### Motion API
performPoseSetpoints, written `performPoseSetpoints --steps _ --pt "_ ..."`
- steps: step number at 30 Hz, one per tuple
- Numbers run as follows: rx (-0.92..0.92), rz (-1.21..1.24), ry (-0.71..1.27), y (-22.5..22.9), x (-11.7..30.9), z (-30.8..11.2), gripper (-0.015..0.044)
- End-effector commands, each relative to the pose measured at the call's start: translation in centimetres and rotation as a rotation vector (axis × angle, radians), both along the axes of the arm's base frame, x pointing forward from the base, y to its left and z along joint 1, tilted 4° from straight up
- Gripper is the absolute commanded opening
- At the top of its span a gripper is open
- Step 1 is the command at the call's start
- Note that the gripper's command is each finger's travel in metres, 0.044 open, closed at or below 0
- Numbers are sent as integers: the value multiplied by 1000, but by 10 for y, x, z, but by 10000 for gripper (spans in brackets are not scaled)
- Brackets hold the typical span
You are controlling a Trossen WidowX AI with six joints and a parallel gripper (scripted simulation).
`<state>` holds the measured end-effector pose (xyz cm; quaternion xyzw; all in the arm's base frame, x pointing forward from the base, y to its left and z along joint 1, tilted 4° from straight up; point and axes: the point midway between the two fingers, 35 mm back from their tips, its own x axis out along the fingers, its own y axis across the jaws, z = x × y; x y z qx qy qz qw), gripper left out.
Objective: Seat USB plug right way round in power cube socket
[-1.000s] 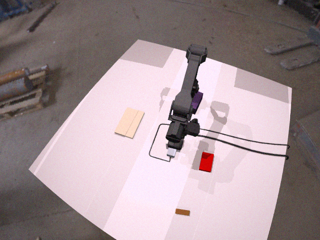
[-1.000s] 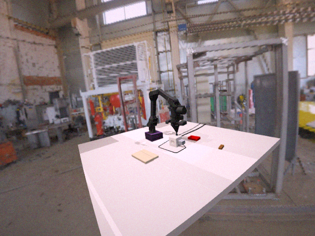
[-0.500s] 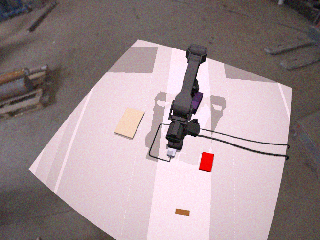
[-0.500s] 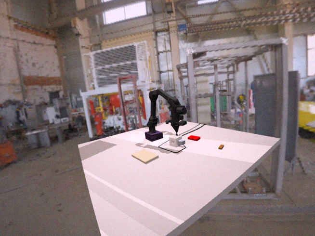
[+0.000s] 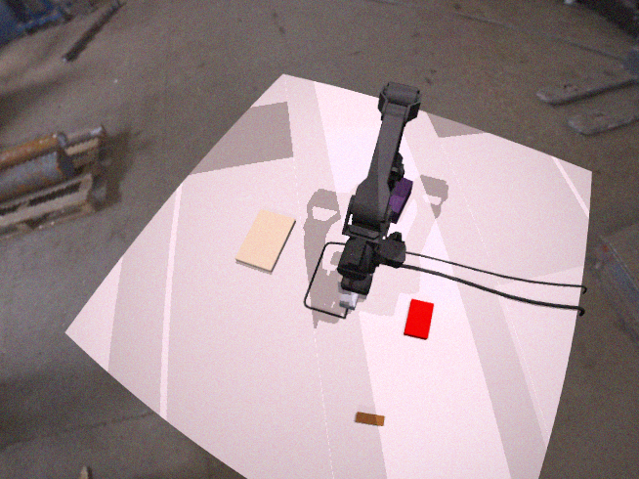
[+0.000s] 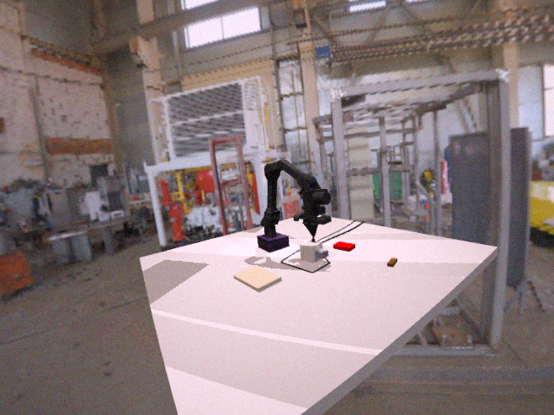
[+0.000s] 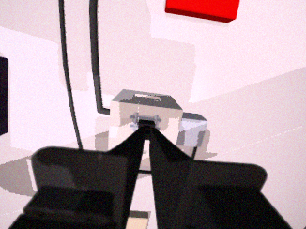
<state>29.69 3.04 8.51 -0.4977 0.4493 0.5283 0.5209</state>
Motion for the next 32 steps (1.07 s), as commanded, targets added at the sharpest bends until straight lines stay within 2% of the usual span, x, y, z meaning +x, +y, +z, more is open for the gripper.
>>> performPoseSetpoints --steps 1,3,32 --pt "0 0 0 0 0 0 53" --pt "0 0 0 0 0 0 95" --pt "0 0 -1 -1 0 11 95"
